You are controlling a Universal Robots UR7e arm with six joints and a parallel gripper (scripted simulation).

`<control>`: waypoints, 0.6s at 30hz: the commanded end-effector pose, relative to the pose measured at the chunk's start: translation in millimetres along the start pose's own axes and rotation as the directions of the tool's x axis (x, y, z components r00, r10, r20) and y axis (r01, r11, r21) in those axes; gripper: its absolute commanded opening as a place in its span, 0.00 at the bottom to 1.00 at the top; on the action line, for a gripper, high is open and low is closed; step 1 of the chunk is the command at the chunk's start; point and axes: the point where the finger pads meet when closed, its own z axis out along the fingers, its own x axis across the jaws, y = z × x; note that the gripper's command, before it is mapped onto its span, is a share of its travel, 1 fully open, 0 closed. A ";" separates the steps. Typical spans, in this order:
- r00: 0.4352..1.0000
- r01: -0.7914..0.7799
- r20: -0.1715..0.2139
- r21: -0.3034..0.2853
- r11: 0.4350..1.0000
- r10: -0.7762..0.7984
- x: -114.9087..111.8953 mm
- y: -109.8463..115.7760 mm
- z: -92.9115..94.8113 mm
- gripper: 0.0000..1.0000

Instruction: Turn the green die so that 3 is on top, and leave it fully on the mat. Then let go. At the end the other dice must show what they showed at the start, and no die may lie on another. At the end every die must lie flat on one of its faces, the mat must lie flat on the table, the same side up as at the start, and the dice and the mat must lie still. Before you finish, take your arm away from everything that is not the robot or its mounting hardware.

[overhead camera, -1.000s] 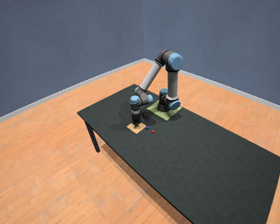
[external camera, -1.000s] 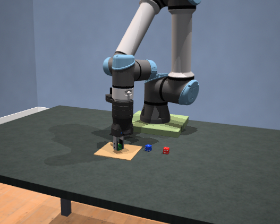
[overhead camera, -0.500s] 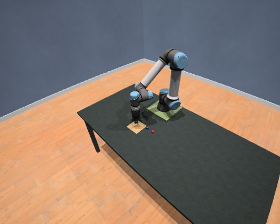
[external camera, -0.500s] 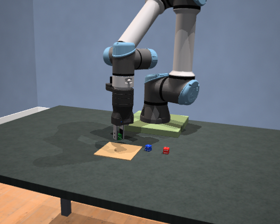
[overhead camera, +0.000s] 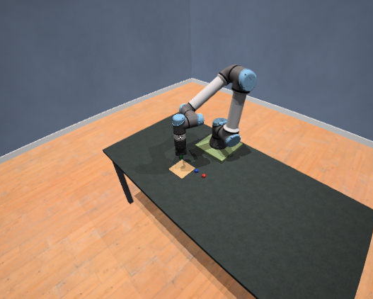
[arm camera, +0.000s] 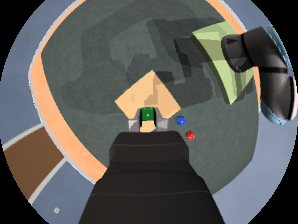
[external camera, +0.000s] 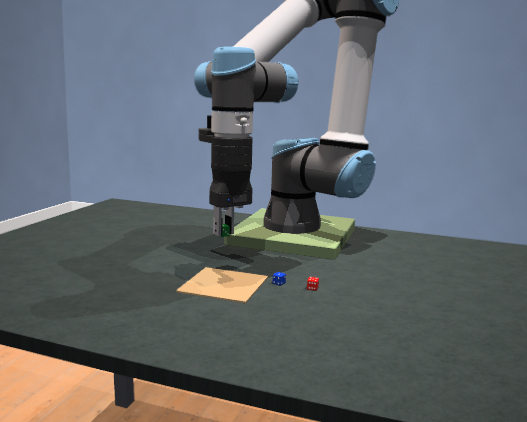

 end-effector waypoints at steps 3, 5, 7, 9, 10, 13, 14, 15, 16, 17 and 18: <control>1.000 0.000 -0.001 0.000 1.000 0.000 0.1 -0.1 -3.0 0.40; 1.000 0.000 -0.001 0.000 1.000 0.000 0.1 -0.1 -3.0 0.40; 1.000 0.002 -0.001 0.000 1.000 -0.002 0.2 0.6 -2.3 0.40; 1.000 0.010 -0.001 0.000 1.000 -0.010 0.7 3.9 0.8 0.40; 1.000 0.015 -0.001 0.000 1.000 -0.015 1.1 5.9 2.8 0.40; 1.000 0.020 -0.001 0.000 1.000 -0.020 1.4 7.8 4.6 0.40; 1.000 0.023 -0.001 0.000 1.000 -0.023 1.7 9.2 5.9 0.40; 1.000 0.024 -0.001 0.000 1.000 -0.024 1.8 9.8 6.5 0.40; 1.000 0.025 -0.001 0.000 1.000 -0.025 1.8 9.9 6.6 0.40; 1.000 0.025 -0.001 0.000 1.000 -0.025 1.8 9.9 6.6 0.40; 1.000 0.025 -0.001 -0.001 1.000 -0.025 1.8 9.9 6.6 0.40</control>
